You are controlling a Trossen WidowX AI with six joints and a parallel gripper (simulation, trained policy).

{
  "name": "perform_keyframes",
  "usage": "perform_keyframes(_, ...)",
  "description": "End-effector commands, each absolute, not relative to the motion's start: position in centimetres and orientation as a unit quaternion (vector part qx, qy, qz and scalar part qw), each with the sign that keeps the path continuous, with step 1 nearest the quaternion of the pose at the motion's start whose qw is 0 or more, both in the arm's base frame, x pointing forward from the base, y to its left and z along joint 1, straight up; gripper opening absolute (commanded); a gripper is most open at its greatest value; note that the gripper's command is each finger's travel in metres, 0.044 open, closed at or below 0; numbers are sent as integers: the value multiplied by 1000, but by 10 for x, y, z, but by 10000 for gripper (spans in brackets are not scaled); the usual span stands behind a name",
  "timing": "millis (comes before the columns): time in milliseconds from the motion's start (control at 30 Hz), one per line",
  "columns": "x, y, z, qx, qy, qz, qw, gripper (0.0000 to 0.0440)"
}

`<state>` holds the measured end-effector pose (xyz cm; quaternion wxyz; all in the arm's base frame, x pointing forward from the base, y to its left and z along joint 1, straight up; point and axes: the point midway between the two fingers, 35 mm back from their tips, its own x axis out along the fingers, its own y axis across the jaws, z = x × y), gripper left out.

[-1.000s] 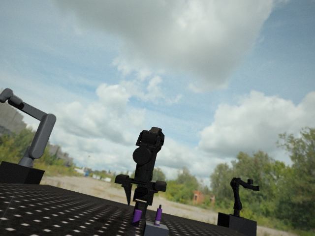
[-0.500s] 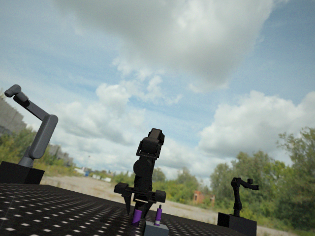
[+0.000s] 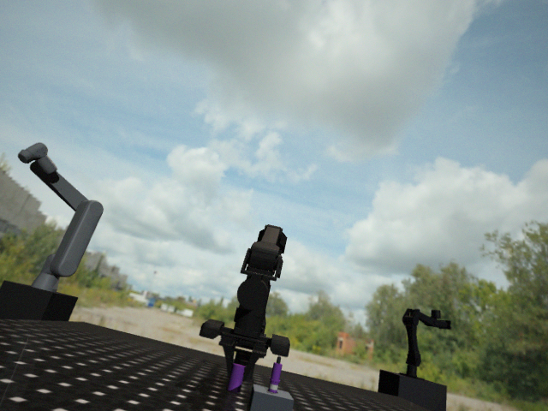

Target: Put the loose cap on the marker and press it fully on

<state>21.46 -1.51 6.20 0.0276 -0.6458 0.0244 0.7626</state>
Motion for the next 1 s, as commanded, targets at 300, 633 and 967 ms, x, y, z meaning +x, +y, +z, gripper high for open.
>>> perform_keyframes(300, 232, -17, 94, -690, 27, 723, 16, 4)
perform_keyframes(633, 251, -8, 125, -716, 21, 698, 19, 0)
perform_keyframes(967, 269, 8, 151, -726, 16, 687, 26, 0)
